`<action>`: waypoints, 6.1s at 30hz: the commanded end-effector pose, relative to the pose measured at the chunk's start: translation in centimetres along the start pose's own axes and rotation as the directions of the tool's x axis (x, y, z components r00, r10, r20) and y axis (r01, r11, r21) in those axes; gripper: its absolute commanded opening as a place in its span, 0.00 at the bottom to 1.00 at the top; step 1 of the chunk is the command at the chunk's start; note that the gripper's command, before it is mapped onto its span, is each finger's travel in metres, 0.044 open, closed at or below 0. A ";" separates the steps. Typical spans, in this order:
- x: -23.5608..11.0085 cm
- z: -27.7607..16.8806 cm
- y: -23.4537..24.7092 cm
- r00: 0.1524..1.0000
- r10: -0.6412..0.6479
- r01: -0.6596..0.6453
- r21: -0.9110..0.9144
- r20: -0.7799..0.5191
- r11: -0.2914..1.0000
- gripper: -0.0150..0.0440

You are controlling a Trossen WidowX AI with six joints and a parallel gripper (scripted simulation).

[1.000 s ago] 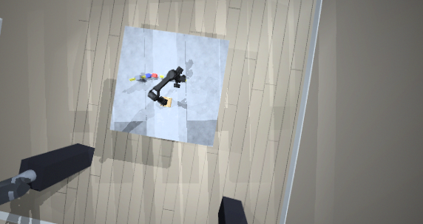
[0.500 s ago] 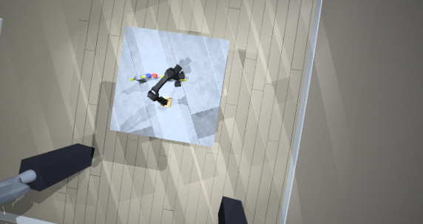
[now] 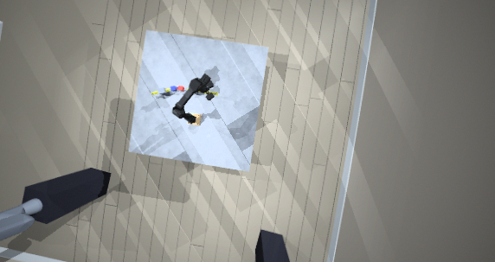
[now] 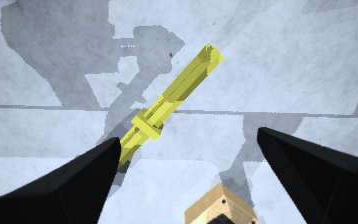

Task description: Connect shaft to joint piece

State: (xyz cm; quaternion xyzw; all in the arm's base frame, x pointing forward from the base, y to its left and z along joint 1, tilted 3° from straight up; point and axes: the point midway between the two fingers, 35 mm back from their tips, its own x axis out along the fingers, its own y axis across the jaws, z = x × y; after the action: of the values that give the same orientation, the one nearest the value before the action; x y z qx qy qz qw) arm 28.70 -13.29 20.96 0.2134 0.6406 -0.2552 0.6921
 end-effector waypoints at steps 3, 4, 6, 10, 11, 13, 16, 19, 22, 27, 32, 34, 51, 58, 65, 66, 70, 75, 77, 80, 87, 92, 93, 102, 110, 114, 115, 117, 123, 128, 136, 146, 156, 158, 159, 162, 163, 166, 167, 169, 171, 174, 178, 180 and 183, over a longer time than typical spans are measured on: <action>-1.7 -0.1 -0.1 1.000 0.001 0.002 -0.180 0.014 0.984 1.00; -1.9 -0.2 -0.1 1.000 0.001 0.002 -0.208 0.015 0.978 1.00; -2.1 -0.2 -0.1 1.000 0.001 0.003 -0.230 0.016 0.973 1.00; -2.1 -0.2 0.0 1.000 0.003 0.000 -0.225 0.015 0.974 1.00; -2.0 -0.4 0.3 1.000 0.010 -0.008 -0.212 0.011 0.977 1.00; -1.6 -0.8 1.2 0.999 0.035 -0.036 -0.161 -0.003 0.986 1.00; -1.1 -1.5 2.7 0.997 0.075 -0.077 -0.076 -0.028 0.994 1.00; -0.5 -2.4 4.1 0.992 0.113 -0.113 0.012 -0.056 0.994 1.00; 0.0 -3.3 5.5 0.985 0.150 -0.141 0.100 -0.085 0.985 1.00; 0.8 -4.9 7.7 0.969 0.204 -0.166 0.244 -0.138 0.955 1.00; 1.5 -6.7 9.7 0.948 0.252 -0.164 0.381 -0.193 0.910 1.00; 1.7 -7.4 10.4 0.939 0.269 -0.154 0.433 -0.216 0.888 1.00; 3.1 -13.0 14.6 0.853 0.357 0.029 0.717 -0.381 0.697 1.00; 3.1 -12.0 14.2 0.859 0.357 0.012 0.710 -0.368 0.704 1.00; 3.5 -2.6 7.1 0.913 0.323 -0.112 0.607 -0.250 0.787 1.00; 3.6 -1.5 5.7 0.919 0.314 -0.122 0.587 -0.237 0.800 1.00; 4.0 2.3 -0.4 0.942 0.272 -0.142 0.503 -0.196 0.853 1.00; 4.1 3.4 -2.8 0.949 0.256 -0.143 0.471 -0.186 0.871 1.00; 4.1 3.4 -2.8 0.949 0.256 -0.143 0.471 -0.186 0.871 1.00; 4.2 3.4 -2.8 0.950 0.252 -0.139 0.473 -0.185 0.870 1.00; 7.1 3.3 -2.4 0.981 0.111 -0.001 0.573 -0.157 0.820 1.00; 9.2 3.2 -2.2 0.993 0.000 0.078 0.654 -0.119 0.753 1.00; 9.6 3.1 -2.1 0.994 -0.021 0.089 0.670 -0.110 0.737 1.00; 10.6 3.0 -2.0 0.994 -0.073 0.112 0.710 -0.085 0.696 1.00; 11.9 2.9 -2.0 0.993 -0.073 0.114 0.710 -0.088 0.695 1.00; 12.5 2.9 -2.0 0.993 -0.073 0.115 0.710 -0.089 0.695 1.00; 12.7 2.8 -2.1 0.993 -0.073 0.115 0.710 -0.090 0.695 1.00; 13.0 2.8 -2.1 0.993 -0.073 0.116 0.710 -0.091 0.695 1.00; 13.6 2.7 -2.1 0.993 -0.073 0.117 0.710 -0.092 0.695 0.96; 13.6 2.7 -2.1 0.993 -0.073 0.117 0.710 -0.092 0.695 0.73; 13.6 2.7 -2.1 0.993 -0.073 0.117 0.710 -0.092 0.695 0.43; 13.6 2.7 -2.1 0.993 -0.073 0.117 0.710 -0.092 0.695 0.40; 13.5 2.8 -2.1 0.997 -0.042 0.071 0.713 -0.059 0.698 0.37; 13.5 2.8 -2.1 0.999 -0.028 0.052 0.714 -0.045 0.698 0.37; 13.5 2.8 -2.1 0.999 -0.022 0.043 0.714 -0.039 0.699 0.37; 13.5 2.7 -2.0 0.997 -0.038 0.070 0.712 -0.060 0.698 0.33; 13.5 2.7 -2.0 0.997 -0.038 0.070 0.712 -0.060 0.698 0.32; 13.5 2.7 -2.0 0.997 -0.038 0.070 0.712 -0.060 0.698 0.29; 13.5 2.7 -2.0 0.997 -0.038 0.070 0.712 -0.060 0.698 0.25; 13.5 2.7 -2.0 0.997 -0.038 0.070 0.712 -0.060 0.698 0.25; 13.5 2.6 -2.0 0.998 -0.037 0.068 0.713 -0.058 0.698 0.25; 13.5 2.5 -1.8 0.998 -0.032 0.060 0.713 -0.053 0.698 0.25; 13.5 2.0 -1.3 0.999 -0.024 0.048 0.714 -0.044 0.699 0.25; 13.5 1.8 -1.1 0.999 -0.021 0.043 0.714 -0.041 0.699 0.25; 13.5 1.5 -0.8 0.999 -0.017 0.039 0.715 -0.037 0.699 0.25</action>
State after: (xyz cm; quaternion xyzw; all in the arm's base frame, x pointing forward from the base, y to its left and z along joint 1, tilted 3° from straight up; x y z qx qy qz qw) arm 30.07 -16.31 7.68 0.4574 0.5070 -0.4909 0.5410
